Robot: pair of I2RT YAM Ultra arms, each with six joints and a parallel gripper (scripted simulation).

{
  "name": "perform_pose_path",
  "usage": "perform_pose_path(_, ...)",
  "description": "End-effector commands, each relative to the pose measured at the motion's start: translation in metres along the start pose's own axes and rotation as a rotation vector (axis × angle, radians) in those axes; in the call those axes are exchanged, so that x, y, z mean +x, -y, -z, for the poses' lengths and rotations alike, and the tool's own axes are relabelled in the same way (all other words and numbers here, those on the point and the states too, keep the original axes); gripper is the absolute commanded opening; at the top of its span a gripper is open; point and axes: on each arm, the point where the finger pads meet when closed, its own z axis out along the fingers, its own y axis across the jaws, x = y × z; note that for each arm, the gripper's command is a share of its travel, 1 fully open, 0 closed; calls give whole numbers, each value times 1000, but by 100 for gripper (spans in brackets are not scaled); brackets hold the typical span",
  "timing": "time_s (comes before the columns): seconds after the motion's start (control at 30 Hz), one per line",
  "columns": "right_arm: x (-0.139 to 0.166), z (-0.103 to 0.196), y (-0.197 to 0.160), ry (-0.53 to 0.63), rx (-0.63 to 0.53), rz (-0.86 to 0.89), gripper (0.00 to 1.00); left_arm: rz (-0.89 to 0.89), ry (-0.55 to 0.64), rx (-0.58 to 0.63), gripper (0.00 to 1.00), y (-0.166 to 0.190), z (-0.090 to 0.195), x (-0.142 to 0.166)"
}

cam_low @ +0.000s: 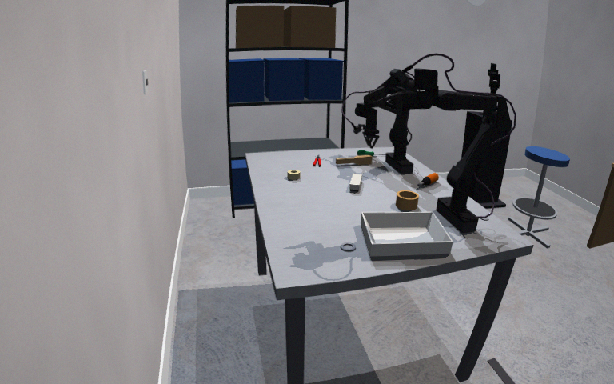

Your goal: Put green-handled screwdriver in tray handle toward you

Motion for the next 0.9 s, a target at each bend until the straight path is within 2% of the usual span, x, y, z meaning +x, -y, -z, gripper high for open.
perform_pose_path(0.0, -5, 7, 6, 10, 14, 14, 62, -5, 80, 20, 100, -2, -5, -30)
perform_pose_path(0.1, -5, 7, 6, 10, 14, 14, 62, -4, 76, 8, 100, -5, -5, -29)
perform_pose_path(0.3, -5, 7, 6, 10, 14, 14, 62, 2, 65, 79, 100, 20, -7, -22)
perform_pose_path(0.4, -5, 7, 6, 10, 14, 14, 62, 7, 55, 167, 100, 54, -7, -16)
perform_pose_path(0.53, -5, 7, 6, 10, 14, 14, 62, 2, 17, 356, 100, 127, 2, 4)
perform_pose_path(0.73, -5, 7, 6, 10, 14, 14, 62, -16, -25, 640, 100, 232, 46, 28)
perform_pose_path(0.8, -5, 7, 6, 10, 14, 14, 62, -16, -25, 640, 100, 232, 46, 28)
perform_pose_path(0.87, -5, 7, 6, 10, 14, 14, 62, -20, -28, 736, 100, 264, 68, 31)
